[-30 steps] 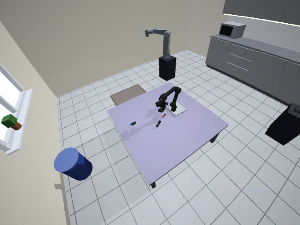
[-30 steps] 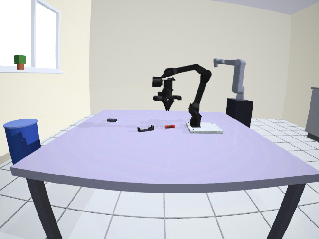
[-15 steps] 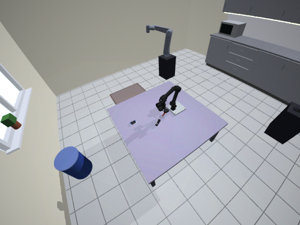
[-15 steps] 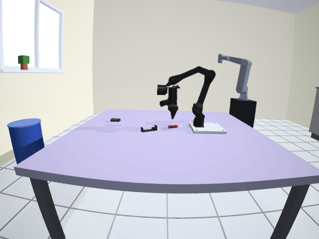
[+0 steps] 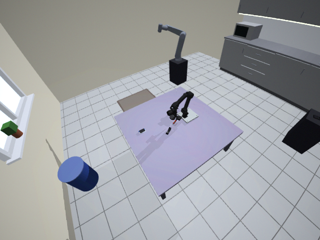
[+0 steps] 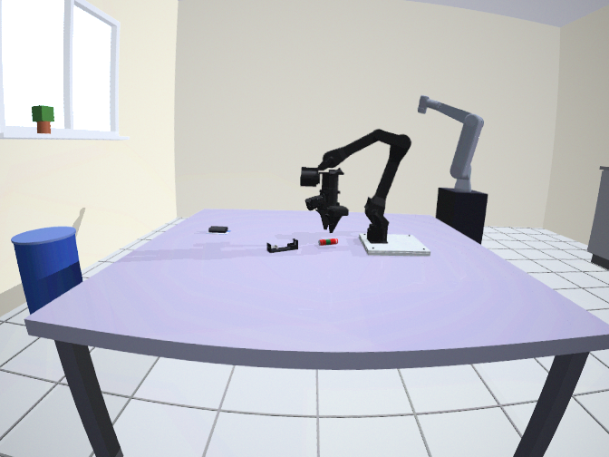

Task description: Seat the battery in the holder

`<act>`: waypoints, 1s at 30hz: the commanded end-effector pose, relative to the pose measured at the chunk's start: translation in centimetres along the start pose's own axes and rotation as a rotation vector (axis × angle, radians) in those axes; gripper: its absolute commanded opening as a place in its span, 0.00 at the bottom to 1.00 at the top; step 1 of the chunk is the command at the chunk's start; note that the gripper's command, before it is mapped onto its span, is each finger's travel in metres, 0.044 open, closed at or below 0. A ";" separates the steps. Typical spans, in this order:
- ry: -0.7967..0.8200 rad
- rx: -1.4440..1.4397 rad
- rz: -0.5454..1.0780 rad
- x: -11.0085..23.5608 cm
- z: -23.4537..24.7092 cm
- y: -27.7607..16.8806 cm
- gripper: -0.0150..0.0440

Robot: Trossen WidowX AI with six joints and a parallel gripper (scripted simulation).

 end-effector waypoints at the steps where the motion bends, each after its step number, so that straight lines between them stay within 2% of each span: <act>1: -0.001 0.004 0.003 -0.5 0.0 -0.1 0.63; 28: -0.001 0.004 0.003 -4.7 0.0 -0.2 0.63; 30: -0.001 0.004 0.003 -4.7 0.0 -0.2 0.55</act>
Point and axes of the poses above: the point midway between the two fingers, 35 mm back from their tips, its own x axis back along the fingers, its own z axis across the jaws, y = z × x, the point moved 2 cm from there along x, back along the fingers
